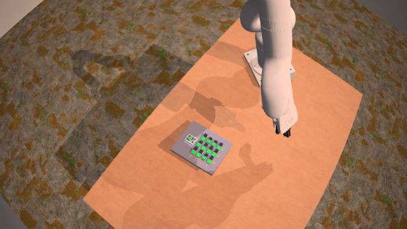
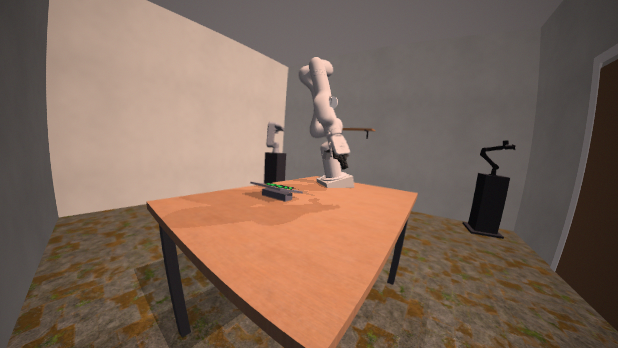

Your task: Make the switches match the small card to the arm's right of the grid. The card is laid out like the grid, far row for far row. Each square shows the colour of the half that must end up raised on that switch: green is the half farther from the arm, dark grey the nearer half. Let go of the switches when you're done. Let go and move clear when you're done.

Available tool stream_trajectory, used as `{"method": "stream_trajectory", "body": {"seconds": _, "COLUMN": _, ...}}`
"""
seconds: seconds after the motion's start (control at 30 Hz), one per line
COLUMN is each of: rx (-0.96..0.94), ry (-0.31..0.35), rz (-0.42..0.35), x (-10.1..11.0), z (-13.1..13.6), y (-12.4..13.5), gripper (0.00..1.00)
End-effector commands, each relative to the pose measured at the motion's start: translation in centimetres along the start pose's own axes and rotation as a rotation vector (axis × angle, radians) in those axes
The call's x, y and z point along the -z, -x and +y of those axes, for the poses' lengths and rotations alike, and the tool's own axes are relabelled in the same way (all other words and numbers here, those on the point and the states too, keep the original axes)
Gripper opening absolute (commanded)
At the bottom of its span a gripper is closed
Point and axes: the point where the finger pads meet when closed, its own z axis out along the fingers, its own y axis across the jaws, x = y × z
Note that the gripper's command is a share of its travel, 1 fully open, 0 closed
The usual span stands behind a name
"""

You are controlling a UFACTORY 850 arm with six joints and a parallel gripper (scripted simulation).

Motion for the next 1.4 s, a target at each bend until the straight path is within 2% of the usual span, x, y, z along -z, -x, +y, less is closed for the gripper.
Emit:
{"method": "stream_trajectory", "body": {"seconds": 0.0, "rx": 0.037, "ry": -0.021, "rz": 0.027, "x": 0.5, "z": -1.4, "y": -1.0, "gripper": 0.0}}
{"method": "stream_trajectory", "body": {"seconds": 0.03, "rx": 0.037, "ry": -0.021, "rz": 0.027, "x": 0.5, "z": -1.4, "y": -1.0, "gripper": 0.0}}
{"method": "stream_trajectory", "body": {"seconds": 0.07, "rx": 0.088, "ry": -0.065, "rz": 0.062, "x": 1.2, "z": -3.4, "y": -2.5, "gripper": 0.0}}
{"method": "stream_trajectory", "body": {"seconds": 0.3, "rx": 0.088, "ry": -0.065, "rz": 0.062, "x": 1.2, "z": -3.4, "y": -2.5, "gripper": 0.0}}
{"method": "stream_trajectory", "body": {"seconds": 0.33, "rx": 0.135, "ry": -0.106, "rz": 0.097, "x": 2.0, "z": -5.2, "y": -3.9, "gripper": 0.0}}
{"method": "stream_trajectory", "body": {"seconds": 0.67, "rx": 0.135, "ry": -0.106, "rz": 0.097, "x": 2.0, "z": -5.2, "y": -3.9, "gripper": 0.0}}
{"method": "stream_trajectory", "body": {"seconds": 0.7, "rx": 0.179, "ry": -0.146, "rz": 0.131, "x": 2.8, "z": -7.0, "y": -5.2, "gripper": 0.0}}
{"method": "stream_trajectory", "body": {"seconds": 1.23, "rx": 0.179, "ry": -0.146, "rz": 0.131, "x": 2.8, "z": -7.0, "y": -5.2, "gripper": 0.0}}
{"method": "stream_trajectory", "body": {"seconds": 1.27, "rx": 0.219, "ry": -0.183, "rz": 0.163, "x": 3.6, "z": -8.6, "y": -6.4, "gripper": 0.0}}
{"method": "stream_trajectory", "body": {"seconds": 1.37, "rx": 0.219, "ry": -0.183, "rz": 0.163, "x": 3.6, "z": -8.6, "y": -6.4, "gripper": 0.0}}
